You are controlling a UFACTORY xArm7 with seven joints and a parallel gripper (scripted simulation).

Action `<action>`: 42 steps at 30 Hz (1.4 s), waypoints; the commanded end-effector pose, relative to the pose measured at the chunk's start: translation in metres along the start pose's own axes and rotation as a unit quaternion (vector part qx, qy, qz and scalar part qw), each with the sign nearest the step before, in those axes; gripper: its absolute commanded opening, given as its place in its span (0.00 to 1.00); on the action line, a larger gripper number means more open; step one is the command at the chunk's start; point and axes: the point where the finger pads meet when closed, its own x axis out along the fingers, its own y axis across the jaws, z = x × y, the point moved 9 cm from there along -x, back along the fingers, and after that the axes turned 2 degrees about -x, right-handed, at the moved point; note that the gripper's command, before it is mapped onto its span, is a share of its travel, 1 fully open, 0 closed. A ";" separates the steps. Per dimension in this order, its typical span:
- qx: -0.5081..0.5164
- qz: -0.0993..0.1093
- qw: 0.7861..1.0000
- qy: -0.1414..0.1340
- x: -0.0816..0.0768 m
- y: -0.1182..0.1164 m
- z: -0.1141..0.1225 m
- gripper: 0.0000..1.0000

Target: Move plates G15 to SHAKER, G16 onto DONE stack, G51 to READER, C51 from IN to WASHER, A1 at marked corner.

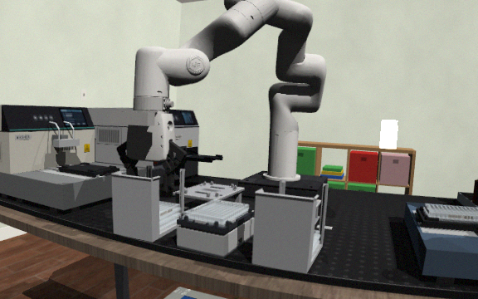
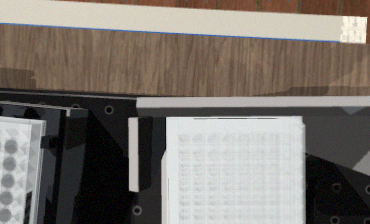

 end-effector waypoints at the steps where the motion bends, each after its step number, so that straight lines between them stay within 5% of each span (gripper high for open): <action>1: 0.000 0.001 1.000 0.002 -0.009 0.001 -0.001 1.00; 42: 0.000 0.001 1.000 0.002 -0.057 0.001 -0.001 1.00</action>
